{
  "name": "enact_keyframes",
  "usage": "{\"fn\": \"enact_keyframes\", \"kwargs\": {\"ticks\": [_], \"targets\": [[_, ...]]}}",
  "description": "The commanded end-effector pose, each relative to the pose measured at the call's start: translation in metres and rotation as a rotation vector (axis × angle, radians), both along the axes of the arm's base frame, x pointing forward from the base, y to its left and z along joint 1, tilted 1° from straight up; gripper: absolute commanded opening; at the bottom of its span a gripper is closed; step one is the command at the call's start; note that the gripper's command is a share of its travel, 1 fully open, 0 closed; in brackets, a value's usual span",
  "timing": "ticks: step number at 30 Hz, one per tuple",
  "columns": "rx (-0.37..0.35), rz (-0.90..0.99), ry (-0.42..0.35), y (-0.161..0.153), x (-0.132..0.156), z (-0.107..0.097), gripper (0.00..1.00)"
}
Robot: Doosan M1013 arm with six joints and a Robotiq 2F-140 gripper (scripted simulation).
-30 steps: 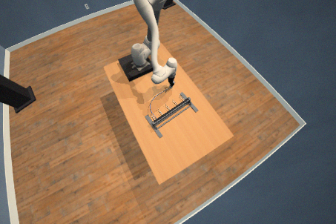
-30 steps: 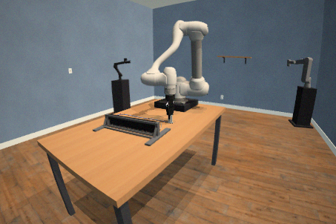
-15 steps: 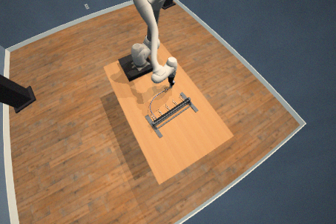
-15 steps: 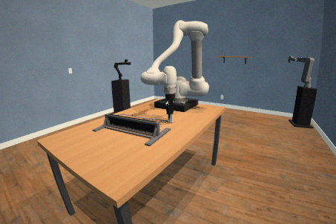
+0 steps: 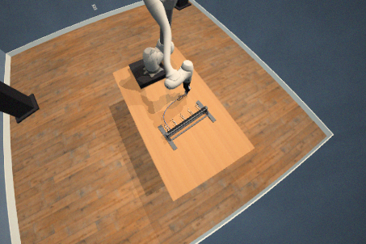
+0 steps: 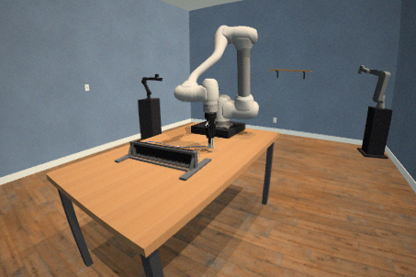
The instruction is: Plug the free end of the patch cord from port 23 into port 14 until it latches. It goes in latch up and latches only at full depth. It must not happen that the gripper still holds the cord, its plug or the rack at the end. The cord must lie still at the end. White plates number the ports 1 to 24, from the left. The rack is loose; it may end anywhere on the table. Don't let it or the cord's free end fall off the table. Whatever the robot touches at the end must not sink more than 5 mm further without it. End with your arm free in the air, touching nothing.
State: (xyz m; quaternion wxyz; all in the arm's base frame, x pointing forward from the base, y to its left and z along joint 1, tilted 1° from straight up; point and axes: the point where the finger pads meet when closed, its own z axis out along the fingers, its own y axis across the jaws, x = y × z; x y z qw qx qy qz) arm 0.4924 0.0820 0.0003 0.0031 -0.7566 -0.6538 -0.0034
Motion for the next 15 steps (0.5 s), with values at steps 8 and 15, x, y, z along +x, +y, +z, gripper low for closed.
{"fn": "enact_keyframes", "kwargs": {"ticks": [8, 15], "targets": [[0.000, 0.000, 0.000, 0.000, 0.000, 0.018, 0.00], [0.000, 0.000, 0.000, 0.000, 0.000, 0.025, 0.00]]}}
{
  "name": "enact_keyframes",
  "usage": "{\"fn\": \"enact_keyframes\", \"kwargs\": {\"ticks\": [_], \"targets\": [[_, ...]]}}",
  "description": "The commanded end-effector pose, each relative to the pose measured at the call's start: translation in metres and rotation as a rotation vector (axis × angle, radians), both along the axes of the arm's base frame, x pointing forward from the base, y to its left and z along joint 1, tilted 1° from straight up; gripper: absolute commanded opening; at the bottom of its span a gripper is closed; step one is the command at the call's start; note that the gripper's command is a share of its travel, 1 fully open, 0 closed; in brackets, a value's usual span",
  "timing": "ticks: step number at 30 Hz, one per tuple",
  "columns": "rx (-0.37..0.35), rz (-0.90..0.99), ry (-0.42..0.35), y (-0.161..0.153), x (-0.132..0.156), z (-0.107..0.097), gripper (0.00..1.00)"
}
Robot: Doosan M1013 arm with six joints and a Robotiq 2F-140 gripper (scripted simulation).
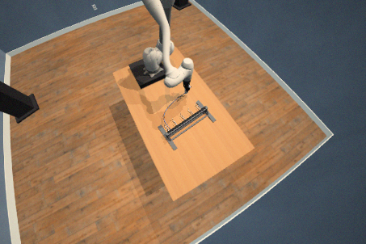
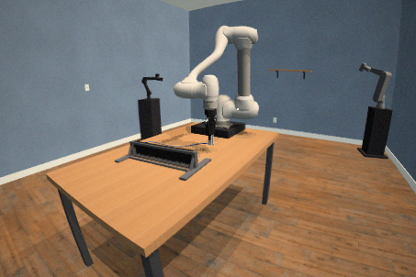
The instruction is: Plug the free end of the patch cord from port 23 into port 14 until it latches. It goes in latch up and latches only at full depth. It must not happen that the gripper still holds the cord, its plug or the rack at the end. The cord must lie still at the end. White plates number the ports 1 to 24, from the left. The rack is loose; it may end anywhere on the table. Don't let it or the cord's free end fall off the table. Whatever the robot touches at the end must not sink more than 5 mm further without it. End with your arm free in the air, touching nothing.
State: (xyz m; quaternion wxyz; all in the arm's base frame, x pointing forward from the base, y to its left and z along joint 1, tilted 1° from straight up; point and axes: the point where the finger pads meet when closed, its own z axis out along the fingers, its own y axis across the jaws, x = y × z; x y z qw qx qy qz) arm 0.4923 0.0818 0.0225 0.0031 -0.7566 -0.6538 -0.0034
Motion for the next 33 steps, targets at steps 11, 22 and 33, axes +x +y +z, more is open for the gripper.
{"fn": "enact_keyframes", "kwargs": {"ticks": [11, 22, 33], "targets": [[0.000, 0.000, 0.000, -0.0001, 0.0000, 0.0091, 0.00], [0.000, 0.000, 0.000, -0.0001, 0.0000, 0.0092, 0.00], [0.000, 0.000, 0.000, -0.0001, 0.0000, 0.0092, 0.00]]}}
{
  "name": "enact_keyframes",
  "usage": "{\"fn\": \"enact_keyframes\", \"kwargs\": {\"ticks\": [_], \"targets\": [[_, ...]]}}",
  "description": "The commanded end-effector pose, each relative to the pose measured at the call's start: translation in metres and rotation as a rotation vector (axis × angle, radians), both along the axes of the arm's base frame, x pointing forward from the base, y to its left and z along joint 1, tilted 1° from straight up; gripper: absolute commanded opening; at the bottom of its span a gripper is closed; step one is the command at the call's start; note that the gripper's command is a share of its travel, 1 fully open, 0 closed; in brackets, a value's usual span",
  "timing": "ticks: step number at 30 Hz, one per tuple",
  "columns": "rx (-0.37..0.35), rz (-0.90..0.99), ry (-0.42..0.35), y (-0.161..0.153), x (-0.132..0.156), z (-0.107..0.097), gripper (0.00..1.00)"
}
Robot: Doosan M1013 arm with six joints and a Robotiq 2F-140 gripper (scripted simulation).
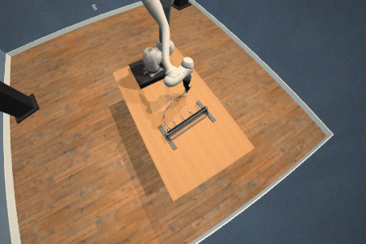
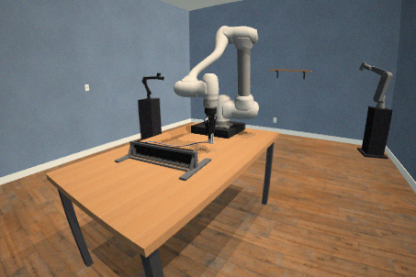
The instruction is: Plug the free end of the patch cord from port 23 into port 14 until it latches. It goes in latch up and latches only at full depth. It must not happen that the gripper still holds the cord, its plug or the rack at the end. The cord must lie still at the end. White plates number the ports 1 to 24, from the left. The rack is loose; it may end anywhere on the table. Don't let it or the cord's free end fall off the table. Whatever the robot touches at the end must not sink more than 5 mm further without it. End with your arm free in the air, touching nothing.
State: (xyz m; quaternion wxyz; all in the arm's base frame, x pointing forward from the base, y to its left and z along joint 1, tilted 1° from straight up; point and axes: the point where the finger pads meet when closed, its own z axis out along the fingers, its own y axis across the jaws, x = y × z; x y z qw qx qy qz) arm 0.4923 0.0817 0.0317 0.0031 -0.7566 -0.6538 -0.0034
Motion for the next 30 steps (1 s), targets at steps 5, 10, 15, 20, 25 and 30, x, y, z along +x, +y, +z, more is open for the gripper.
{"fn": "enact_keyframes", "kwargs": {"ticks": [5, 10, 15, 20, 25, 30], "targets": [[0.000, 0.000, 0.000, 0.0000, 0.0000, 0.0001, 0.00], [0.000, 0.000, 0.000, 0.0000, 0.0000, 0.0001, 0.00], [0.000, 0.000, 0.000, 0.0000, 0.0000, 0.0001, 0.00], [0.000, 0.000, 0.000, 0.0000, 0.0000, 0.0001, 0.00], [0.000, -0.007, 0.000, -0.0011, 0.0007, 0.0003, 0.00], [0.000, -0.025, 0.000, -0.0040, 0.0026, 0.0008, 0.00]]}}
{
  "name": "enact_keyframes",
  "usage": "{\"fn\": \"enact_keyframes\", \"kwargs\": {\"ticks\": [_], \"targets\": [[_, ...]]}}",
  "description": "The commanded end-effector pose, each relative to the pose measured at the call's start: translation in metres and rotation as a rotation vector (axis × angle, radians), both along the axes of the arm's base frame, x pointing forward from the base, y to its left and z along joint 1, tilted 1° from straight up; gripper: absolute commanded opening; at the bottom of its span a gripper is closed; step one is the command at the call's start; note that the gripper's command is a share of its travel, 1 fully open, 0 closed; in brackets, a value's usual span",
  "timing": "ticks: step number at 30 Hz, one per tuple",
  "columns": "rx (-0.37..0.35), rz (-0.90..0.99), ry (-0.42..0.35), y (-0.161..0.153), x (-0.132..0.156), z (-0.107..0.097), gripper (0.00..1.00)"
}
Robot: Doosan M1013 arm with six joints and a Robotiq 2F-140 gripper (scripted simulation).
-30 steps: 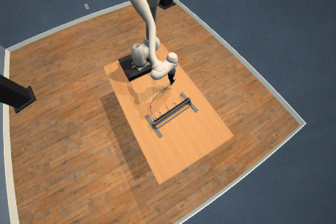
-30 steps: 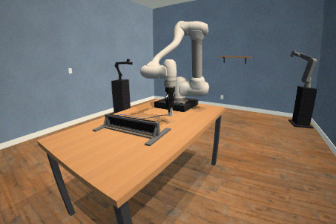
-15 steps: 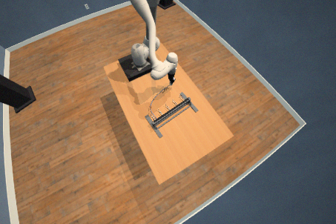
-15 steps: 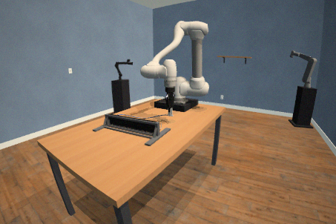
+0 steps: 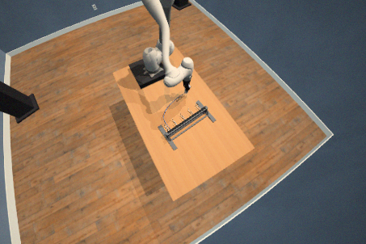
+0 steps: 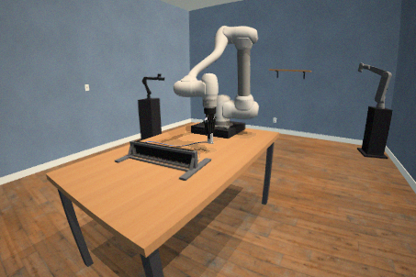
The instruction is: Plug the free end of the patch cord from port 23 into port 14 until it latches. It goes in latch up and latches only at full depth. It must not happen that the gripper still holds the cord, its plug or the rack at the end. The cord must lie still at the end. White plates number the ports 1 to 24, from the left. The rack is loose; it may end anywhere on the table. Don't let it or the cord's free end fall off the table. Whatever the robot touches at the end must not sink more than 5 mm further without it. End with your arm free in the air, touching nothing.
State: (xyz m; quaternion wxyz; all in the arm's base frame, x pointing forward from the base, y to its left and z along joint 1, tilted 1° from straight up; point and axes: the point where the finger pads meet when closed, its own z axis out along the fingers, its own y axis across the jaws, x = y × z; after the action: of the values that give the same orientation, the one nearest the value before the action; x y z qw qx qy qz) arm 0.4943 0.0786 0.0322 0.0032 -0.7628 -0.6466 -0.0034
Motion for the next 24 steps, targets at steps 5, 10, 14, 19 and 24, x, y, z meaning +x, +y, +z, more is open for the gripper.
{"fn": "enact_keyframes", "kwargs": {"ticks": [5, 10, 14, 19, 24], "targets": [[0.000, -0.040, 0.000, -0.006, 0.004, 0.001, 0.00], [0.000, -0.108, 0.001, -0.018, 0.011, 0.003, 0.00], [0.000, -0.181, 0.002, -0.029, 0.018, 0.005, 0.00], [0.000, -0.247, 0.003, -0.039, 0.025, 0.007, 0.00], [0.000, -0.374, 0.005, -0.059, 0.038, 0.011, 0.00]]}}
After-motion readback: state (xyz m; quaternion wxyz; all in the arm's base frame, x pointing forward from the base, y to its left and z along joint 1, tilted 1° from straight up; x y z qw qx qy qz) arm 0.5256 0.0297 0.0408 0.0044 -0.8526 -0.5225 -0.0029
